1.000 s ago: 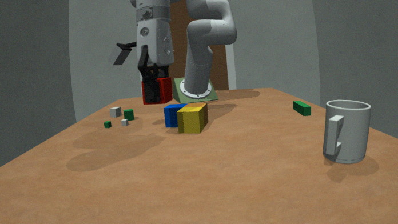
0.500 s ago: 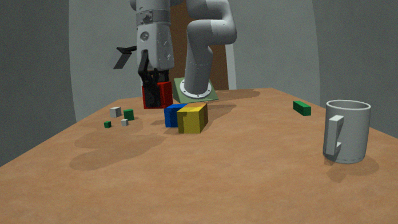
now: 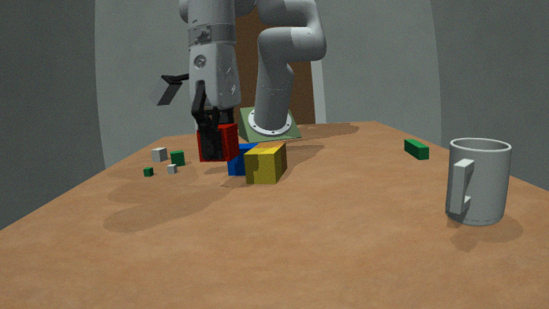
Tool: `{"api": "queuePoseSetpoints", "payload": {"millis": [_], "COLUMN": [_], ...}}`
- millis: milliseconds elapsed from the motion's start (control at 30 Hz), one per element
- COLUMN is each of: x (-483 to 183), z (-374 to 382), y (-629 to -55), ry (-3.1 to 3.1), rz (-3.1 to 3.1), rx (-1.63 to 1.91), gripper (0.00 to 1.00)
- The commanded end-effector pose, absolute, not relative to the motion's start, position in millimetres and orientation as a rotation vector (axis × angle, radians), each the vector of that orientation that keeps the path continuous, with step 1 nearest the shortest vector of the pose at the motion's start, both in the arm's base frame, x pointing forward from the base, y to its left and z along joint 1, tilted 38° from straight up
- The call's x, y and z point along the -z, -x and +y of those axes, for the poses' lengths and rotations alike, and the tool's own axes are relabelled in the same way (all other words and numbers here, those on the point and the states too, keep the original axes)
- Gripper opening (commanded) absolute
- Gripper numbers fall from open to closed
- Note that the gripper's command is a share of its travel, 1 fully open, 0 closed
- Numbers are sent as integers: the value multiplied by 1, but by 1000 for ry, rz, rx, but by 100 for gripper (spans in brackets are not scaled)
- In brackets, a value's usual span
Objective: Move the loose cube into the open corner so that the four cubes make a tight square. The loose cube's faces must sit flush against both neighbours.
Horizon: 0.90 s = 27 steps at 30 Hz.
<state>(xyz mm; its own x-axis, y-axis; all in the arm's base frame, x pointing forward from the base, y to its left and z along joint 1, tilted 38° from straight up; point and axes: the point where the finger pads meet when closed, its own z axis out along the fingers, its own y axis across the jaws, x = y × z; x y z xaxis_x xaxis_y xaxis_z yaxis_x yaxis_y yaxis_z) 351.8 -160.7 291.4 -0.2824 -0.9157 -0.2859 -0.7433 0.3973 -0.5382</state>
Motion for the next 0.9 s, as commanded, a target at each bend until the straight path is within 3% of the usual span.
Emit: {"api": "queuePoseSetpoints", "payload": {"millis": [0,867], "x": [-287,-262], "z": [-161,-159], "y": [-357,-376], "ry": [1410,1410], "rz": [2103,2103], "rx": [410,410], "gripper": [0,0]}}
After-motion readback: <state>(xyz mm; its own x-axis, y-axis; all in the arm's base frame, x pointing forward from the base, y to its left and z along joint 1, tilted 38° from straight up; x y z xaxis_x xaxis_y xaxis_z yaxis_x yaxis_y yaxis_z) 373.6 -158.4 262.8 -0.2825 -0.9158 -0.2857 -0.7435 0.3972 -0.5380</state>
